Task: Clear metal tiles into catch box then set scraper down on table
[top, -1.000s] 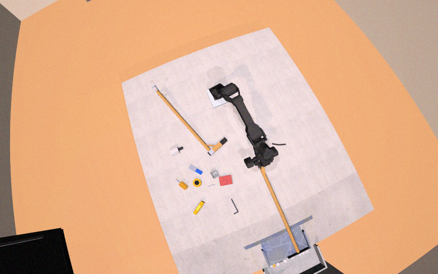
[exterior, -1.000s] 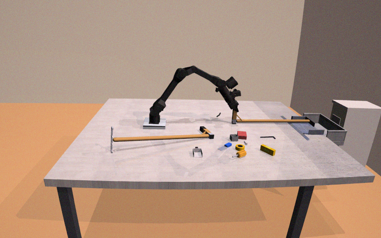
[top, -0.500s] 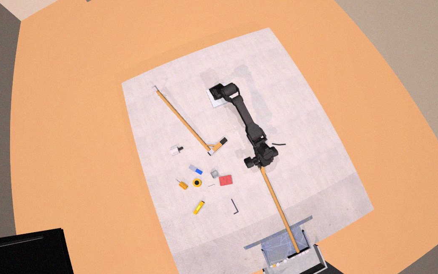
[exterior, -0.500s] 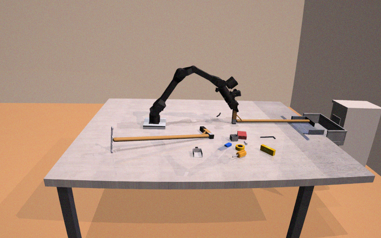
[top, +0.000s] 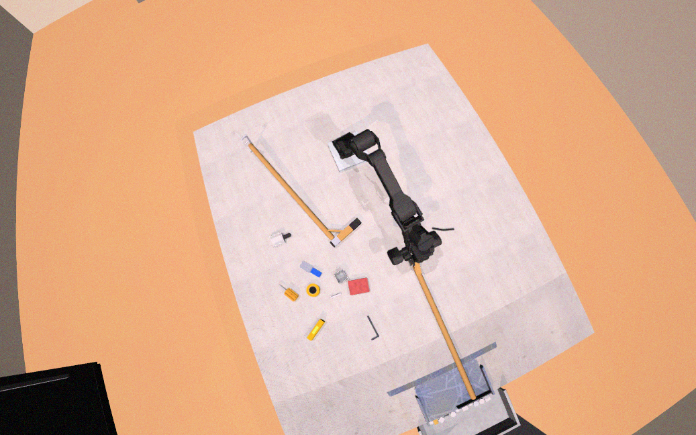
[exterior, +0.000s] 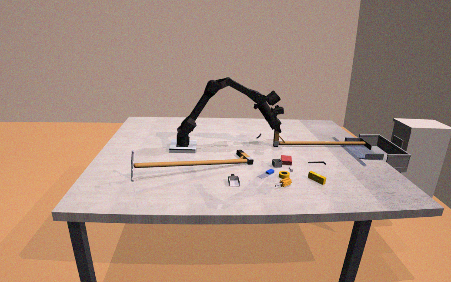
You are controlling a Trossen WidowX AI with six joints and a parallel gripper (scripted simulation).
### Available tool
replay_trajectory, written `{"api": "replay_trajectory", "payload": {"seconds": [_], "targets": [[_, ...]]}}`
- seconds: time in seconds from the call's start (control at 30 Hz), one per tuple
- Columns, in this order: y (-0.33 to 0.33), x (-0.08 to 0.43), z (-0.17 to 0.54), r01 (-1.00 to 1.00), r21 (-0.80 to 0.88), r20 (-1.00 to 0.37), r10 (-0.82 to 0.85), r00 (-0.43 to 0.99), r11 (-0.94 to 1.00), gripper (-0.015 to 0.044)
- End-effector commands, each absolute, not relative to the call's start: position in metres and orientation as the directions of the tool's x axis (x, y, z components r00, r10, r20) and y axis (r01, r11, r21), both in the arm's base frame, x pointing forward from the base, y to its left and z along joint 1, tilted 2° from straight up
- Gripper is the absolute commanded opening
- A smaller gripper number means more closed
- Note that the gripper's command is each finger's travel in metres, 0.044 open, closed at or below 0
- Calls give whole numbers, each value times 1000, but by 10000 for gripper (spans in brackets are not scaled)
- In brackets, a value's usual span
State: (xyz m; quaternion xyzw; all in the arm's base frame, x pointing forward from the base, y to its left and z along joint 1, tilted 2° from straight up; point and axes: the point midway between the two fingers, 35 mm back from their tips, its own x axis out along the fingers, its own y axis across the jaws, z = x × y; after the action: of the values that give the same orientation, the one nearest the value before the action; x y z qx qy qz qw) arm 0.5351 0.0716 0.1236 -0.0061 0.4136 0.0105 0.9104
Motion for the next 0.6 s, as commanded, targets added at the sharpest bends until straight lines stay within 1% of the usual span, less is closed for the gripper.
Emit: {"api": "replay_trajectory", "payload": {"seconds": [0.0, 0.57], "targets": [[73, 529, 130, -23, 1, -749, 16, 662, 1000, 0], [75, 504, 134, -24, 1, -749, 17, 663, 1000, 0]]}}
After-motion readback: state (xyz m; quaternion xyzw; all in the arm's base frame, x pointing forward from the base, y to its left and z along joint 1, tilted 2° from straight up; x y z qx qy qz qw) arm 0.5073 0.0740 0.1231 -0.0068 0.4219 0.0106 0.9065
